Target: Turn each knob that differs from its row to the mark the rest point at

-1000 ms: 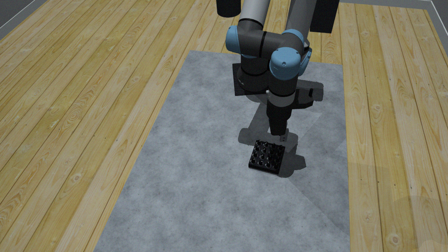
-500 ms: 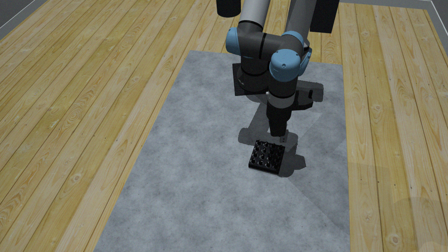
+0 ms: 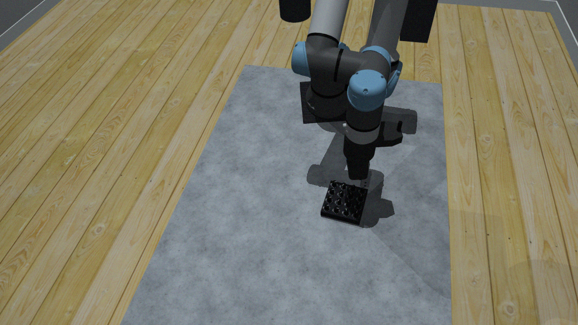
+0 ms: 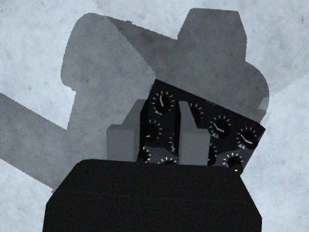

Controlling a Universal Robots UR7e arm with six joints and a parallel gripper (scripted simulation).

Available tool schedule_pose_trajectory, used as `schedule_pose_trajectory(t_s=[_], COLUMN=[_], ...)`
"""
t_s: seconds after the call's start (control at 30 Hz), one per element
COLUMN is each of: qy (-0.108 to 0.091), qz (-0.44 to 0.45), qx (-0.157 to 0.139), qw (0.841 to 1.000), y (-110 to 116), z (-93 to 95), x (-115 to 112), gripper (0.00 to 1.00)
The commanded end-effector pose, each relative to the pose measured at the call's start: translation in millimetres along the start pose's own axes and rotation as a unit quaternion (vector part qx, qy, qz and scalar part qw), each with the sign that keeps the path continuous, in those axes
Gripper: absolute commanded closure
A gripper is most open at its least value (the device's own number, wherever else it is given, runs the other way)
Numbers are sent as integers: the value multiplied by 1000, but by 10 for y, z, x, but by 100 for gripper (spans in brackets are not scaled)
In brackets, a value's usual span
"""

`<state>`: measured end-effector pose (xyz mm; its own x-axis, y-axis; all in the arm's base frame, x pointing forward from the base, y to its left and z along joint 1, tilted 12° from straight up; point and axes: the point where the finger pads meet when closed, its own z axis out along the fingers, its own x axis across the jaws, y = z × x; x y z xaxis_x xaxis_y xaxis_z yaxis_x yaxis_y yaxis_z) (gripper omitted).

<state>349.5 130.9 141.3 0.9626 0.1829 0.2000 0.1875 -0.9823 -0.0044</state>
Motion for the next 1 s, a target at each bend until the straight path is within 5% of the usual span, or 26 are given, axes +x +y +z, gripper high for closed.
schedule_pose_trajectory(t_s=[0.0, 0.97], qy=[1, 1], qz=[0, 0], qx=[0, 0], qw=[1000, 1000], y=[0, -3], z=[59, 222], x=[5, 5], gripper=[54, 54])
